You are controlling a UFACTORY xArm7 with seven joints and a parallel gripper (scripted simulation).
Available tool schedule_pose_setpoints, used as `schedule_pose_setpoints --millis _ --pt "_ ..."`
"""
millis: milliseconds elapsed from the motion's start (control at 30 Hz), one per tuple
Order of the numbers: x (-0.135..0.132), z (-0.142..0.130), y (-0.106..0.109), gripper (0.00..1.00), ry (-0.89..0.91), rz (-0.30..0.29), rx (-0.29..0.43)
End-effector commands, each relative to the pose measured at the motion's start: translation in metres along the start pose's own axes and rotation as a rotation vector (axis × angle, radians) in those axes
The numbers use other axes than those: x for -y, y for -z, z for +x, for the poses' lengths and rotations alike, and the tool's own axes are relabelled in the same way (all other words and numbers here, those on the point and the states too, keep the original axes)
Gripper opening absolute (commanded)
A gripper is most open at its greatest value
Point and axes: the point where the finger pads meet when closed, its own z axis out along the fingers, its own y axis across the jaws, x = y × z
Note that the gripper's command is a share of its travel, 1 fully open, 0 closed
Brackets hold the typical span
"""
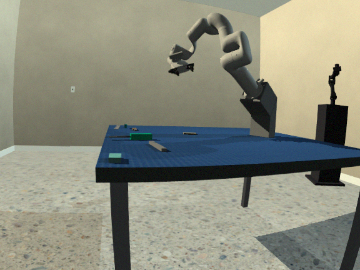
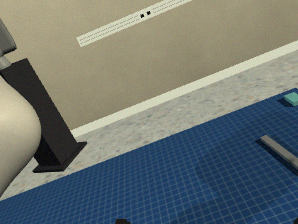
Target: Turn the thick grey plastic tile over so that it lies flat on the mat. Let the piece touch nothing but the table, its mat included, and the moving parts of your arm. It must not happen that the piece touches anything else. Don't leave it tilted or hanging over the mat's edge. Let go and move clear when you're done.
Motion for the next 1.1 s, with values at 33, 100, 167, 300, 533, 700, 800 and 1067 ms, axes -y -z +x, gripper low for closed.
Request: schedule_pose_setpoints --millis 33,100,167,300,533,700,800,1067 --pt "0.000 0.000 0.001 1.00 0.001 -0.002 0.003" --pt "0.000 0.000 0.001 1.00 0.001 -0.002 0.003" --pt "0.000 0.000 0.001 1.00 0.001 -0.002 0.003" --pt "0.000 0.000 0.001 1.00 0.001 -0.002 0.003" --pt "0.000 0.000 0.001 1.00 0.001 -0.002 0.003" --pt "-0.009 0.000 -0.002 1.00 0.000 -0.020 0.006" --pt "-0.032 -0.002 -0.011 1.00 -0.007 -0.066 0.013" --pt "-0.103 -0.009 -0.039 1.00 -0.062 -0.227 0.027"
